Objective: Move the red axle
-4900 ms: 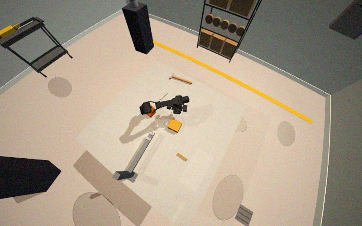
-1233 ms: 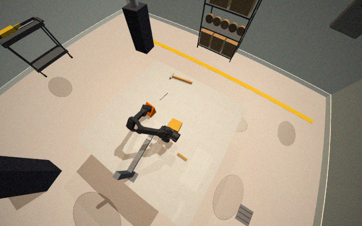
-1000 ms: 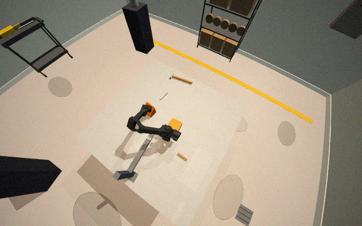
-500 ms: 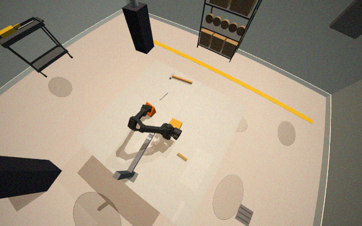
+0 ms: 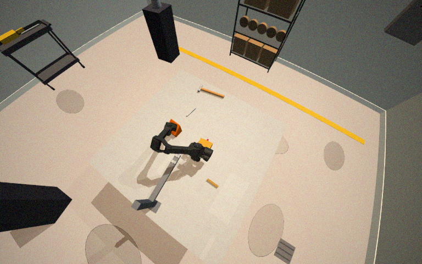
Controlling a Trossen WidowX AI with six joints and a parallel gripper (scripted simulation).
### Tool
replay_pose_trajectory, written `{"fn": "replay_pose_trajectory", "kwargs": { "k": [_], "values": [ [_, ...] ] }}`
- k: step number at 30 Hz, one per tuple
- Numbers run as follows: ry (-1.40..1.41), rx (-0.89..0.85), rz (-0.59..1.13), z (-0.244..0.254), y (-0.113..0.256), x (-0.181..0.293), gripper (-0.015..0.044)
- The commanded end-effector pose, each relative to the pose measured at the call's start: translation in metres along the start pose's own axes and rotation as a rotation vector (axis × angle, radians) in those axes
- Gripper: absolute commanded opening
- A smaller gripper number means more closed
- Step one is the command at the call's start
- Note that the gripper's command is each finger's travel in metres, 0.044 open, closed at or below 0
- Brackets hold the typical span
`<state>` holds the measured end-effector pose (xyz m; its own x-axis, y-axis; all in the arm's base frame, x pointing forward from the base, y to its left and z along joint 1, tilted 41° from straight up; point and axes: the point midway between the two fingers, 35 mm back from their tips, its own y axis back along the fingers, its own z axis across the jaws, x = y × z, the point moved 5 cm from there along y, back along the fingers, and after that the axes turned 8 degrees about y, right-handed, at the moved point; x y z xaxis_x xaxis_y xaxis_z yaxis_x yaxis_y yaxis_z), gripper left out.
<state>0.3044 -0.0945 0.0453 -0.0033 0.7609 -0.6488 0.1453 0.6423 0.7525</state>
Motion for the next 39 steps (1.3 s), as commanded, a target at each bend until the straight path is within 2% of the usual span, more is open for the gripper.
{"fn": "replay_pose_trajectory", "kwargs": {
  "k": [1,11,19,39],
  "values": [
    [-0.007,-0.005,0.007,0.001,0.001,-0.001,0.0],
    [-0.008,-0.005,0.004,0.0,0.001,-0.057,0.0],
    [-0.008,-0.005,0.004,0.0,0.002,-0.057,0.0],
    [-0.007,-0.006,0.007,0.002,0.034,-0.056,0.0]
  ]
}}
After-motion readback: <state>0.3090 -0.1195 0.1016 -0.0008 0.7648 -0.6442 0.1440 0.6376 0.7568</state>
